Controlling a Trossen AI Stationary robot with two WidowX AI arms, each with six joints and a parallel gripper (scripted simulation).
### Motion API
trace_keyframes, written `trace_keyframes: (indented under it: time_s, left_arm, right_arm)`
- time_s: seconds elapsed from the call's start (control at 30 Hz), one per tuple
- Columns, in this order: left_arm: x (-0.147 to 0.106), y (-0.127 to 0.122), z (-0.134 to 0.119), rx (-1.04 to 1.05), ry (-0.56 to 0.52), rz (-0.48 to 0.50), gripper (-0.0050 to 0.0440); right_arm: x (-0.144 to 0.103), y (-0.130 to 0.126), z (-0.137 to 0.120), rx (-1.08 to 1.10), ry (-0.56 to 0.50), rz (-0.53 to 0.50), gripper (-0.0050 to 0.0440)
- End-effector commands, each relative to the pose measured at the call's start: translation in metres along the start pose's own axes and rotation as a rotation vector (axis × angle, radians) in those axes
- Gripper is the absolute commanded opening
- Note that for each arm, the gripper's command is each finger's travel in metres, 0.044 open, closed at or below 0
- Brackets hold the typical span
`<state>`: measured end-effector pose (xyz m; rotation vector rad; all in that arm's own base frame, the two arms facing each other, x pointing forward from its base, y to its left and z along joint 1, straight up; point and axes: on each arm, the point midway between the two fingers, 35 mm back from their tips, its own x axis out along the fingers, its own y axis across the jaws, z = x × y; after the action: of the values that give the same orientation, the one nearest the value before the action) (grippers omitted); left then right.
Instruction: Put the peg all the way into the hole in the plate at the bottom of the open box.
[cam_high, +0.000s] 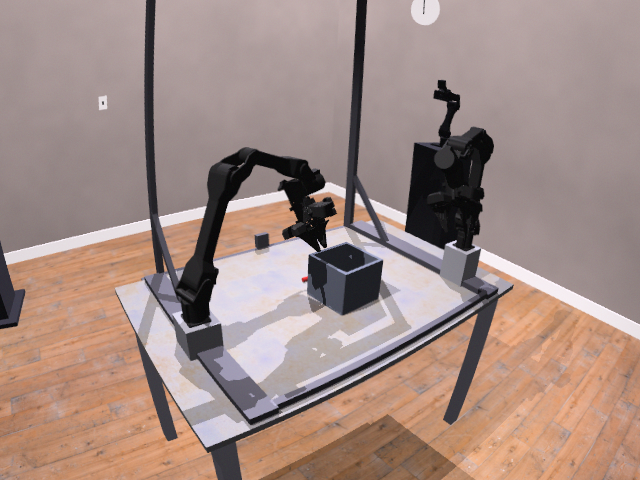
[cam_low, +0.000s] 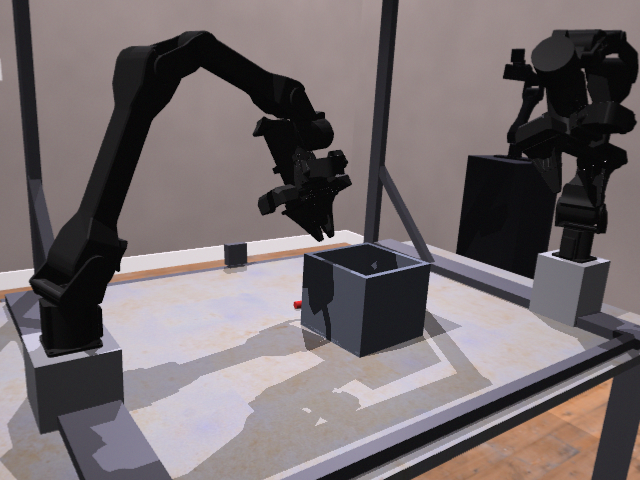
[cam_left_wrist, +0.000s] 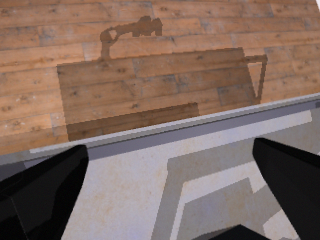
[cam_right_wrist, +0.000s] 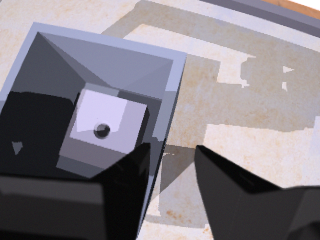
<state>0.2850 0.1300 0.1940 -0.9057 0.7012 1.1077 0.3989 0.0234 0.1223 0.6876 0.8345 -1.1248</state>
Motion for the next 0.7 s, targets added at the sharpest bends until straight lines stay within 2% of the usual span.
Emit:
trace_keyframes:
  time_s: [0.0, 0.17, 0.3, 0.37, 0.67]
  left_arm:
    - [-0.006, -0.003, -0.002, 0.022, -0.004, -0.044, 0.044]
    - [-0.01, -0.016, -0.007, 0.103, -0.017, -0.148, 0.044]
    - [-0.018, -0.031, -0.013, 0.201, -0.046, -0.274, 0.044]
    - [-0.018, -0.031, -0.013, 0.201, -0.046, -0.274, 0.044]
    - [-0.043, -0.059, -0.023, 0.401, -0.149, -0.531, 0.044]
  right_arm:
    - [-0.01, 0.001, 0.001, -0.014, -0.006, 0.046, 0.0125]
    - [-0.014, 0.009, -0.009, -0.099, -0.019, 0.135, 0.0125]
    - [-0.018, 0.017, -0.021, -0.197, -0.042, 0.236, 0.0125]
    - [-0.018, 0.017, -0.021, -0.197, -0.042, 0.236, 0.0125]
    - [-0.034, 0.032, -0.043, -0.385, -0.117, 0.448, 0.0125]
